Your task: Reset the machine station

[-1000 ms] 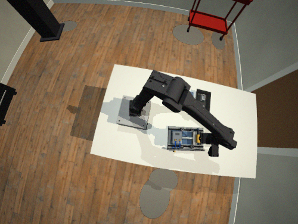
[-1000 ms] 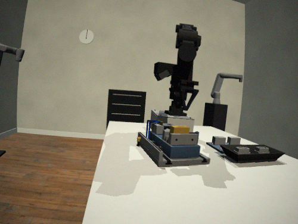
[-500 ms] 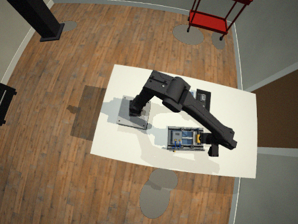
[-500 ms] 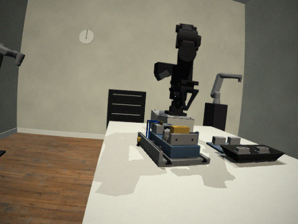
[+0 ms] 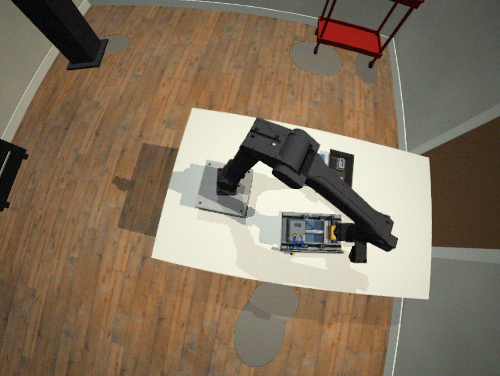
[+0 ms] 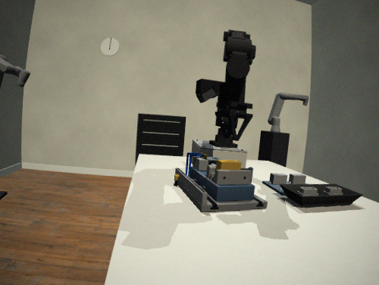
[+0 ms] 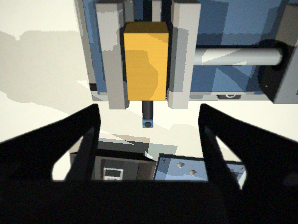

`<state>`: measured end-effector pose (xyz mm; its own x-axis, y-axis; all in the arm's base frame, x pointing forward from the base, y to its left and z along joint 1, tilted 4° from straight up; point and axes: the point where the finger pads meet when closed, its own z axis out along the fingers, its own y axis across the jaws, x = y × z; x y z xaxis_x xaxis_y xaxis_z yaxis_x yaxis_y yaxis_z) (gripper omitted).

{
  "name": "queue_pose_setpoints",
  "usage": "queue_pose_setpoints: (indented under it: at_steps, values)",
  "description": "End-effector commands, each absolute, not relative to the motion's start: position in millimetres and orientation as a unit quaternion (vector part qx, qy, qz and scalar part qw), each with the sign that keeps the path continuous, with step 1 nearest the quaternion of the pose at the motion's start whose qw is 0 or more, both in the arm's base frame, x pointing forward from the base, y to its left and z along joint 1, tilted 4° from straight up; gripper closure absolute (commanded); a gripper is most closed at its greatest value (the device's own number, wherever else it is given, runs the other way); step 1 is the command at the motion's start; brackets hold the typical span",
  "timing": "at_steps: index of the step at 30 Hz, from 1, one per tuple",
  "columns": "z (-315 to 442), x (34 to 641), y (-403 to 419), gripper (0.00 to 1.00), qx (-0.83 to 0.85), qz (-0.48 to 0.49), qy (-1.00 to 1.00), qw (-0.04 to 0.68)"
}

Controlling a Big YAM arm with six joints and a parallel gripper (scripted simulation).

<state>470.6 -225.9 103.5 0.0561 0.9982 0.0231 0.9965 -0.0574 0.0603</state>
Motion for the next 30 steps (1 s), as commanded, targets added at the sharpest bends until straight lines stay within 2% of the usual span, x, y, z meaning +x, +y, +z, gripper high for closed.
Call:
queue_pose_setpoints:
  at_steps: [1,30]
  values:
    - [104,478,-227,0.36,0.730,0.032,0.682,0.019]
    - [56,479,-224,0.36,0.729,0.031,0.683,0.018]
